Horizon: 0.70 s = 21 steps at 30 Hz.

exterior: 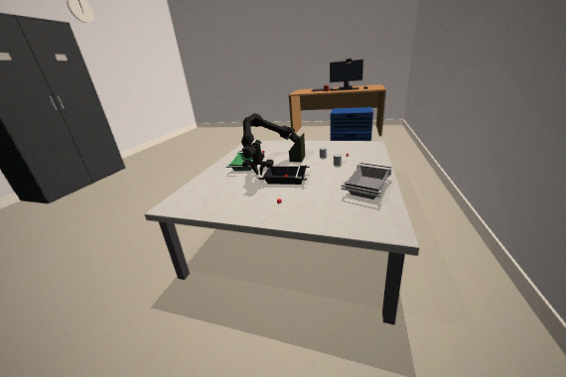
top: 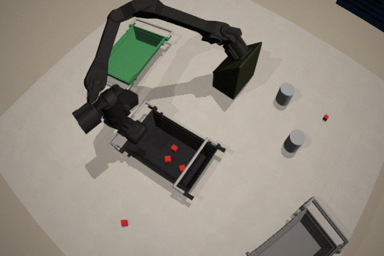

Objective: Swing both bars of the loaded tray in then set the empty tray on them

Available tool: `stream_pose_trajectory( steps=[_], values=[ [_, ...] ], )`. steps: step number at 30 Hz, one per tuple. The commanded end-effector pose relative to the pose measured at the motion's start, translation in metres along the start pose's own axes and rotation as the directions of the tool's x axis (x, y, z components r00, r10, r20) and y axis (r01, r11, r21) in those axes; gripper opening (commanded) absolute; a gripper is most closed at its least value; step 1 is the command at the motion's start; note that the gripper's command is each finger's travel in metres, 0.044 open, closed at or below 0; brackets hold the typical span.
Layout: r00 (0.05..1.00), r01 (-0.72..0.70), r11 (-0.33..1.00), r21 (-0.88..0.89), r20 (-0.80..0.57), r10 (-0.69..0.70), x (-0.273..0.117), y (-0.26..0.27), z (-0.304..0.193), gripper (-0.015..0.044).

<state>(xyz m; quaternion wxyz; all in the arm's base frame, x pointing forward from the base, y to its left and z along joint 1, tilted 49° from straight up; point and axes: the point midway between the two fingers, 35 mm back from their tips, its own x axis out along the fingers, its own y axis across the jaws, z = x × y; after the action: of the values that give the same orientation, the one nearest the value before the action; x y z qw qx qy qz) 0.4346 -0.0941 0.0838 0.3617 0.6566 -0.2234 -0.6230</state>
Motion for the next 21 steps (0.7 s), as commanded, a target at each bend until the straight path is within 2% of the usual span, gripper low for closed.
stream_pose_trajectory(
  steps=[1,11,21],
  values=[
    [1.0,0.0,1.0,-0.005,-0.004,0.0,0.007,-0.001,0.0,0.0085],
    [1.0,0.002,1.0,-0.006,-0.004,-0.002,-0.021,-0.018,0.0,0.0085],
    [1.0,0.003,1.0,-0.006,-0.004,-0.003,-0.028,-0.042,0.0,0.0085]
  ],
)
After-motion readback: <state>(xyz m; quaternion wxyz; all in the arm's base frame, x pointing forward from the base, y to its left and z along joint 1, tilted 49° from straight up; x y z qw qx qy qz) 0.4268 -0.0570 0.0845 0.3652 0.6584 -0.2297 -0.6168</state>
